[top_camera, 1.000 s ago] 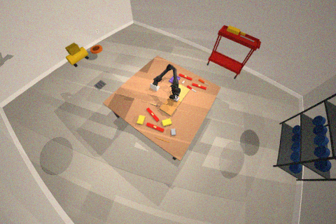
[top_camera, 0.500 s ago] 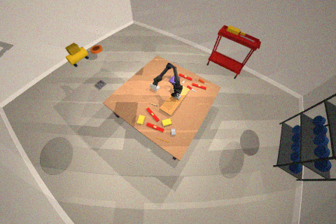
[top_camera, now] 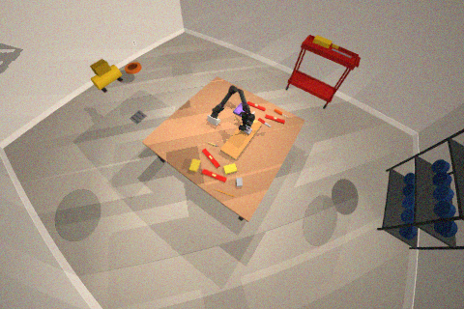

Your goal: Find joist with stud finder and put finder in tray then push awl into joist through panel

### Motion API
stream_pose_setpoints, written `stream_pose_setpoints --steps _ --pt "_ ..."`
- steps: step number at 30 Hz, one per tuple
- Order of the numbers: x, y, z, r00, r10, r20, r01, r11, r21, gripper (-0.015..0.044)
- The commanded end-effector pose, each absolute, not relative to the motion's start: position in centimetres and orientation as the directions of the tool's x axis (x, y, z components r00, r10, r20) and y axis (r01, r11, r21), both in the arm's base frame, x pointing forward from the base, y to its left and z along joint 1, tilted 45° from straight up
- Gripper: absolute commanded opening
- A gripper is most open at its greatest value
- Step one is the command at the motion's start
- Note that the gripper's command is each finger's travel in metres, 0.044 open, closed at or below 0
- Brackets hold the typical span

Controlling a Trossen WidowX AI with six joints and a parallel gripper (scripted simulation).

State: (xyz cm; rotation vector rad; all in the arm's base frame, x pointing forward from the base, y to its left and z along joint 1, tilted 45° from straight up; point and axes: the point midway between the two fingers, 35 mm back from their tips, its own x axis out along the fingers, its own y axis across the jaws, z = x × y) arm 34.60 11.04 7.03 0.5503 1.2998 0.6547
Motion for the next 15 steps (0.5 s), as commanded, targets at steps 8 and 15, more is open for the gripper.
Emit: stream_pose_setpoints --steps 8,15 --pt "34.1 13.6 9.5 0.136 0.713 -0.688 -0.129 0.701 0.701 0.0" --pt "33.9 15.0 10.9 0.136 0.714 -0.687 -0.129 0.7 0.702 0.0"
